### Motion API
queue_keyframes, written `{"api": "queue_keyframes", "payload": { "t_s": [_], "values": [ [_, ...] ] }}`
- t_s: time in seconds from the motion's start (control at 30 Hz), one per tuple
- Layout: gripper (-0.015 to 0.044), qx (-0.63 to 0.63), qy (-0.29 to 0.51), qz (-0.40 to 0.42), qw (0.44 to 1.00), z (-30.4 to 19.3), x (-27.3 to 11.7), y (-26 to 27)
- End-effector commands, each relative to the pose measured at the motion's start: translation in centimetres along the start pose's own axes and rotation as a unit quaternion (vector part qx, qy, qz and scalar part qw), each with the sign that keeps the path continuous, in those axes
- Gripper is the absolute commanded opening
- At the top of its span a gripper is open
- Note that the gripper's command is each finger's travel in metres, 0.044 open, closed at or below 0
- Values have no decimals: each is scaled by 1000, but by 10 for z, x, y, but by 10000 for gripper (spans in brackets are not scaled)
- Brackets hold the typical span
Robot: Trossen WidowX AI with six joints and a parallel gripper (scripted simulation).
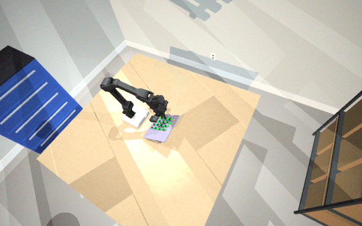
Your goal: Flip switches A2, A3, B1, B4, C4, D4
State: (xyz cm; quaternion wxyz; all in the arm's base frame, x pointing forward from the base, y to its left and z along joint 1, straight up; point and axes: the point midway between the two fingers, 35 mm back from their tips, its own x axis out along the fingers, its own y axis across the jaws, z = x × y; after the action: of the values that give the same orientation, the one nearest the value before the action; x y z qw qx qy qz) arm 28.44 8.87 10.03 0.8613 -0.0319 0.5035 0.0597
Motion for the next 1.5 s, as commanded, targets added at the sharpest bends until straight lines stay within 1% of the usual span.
{"api": "queue_keyframes", "payload": {
  "t_s": [0.0, 0.57, 0.63, 0.73, 0.77, 0.97, 1.03, 1.27, 1.47],
  "values": [
    [0, -1, -1, 0, 1000, 0, 1, 0],
    [0, -1, -1, 0, 1000, 0, 3, 0],
    [0, 0, 2, 0, 1000, 2, -7, 0],
    [0, -1, 11, 0, 1000, 4, -51, 0],
    [0, -1, 13, 0, 1000, 3, -59, 0],
    [0, -1, 14, 0, 1000, 3, -61, -2],
    [0, -1, 16, -1, 1000, 8, -60, -15],
    [0, -3, 14, -5, 1000, 21, -61, -86],
    [0, -4, 13, -5, 1000, 22, -59, -94]
  ]
}}
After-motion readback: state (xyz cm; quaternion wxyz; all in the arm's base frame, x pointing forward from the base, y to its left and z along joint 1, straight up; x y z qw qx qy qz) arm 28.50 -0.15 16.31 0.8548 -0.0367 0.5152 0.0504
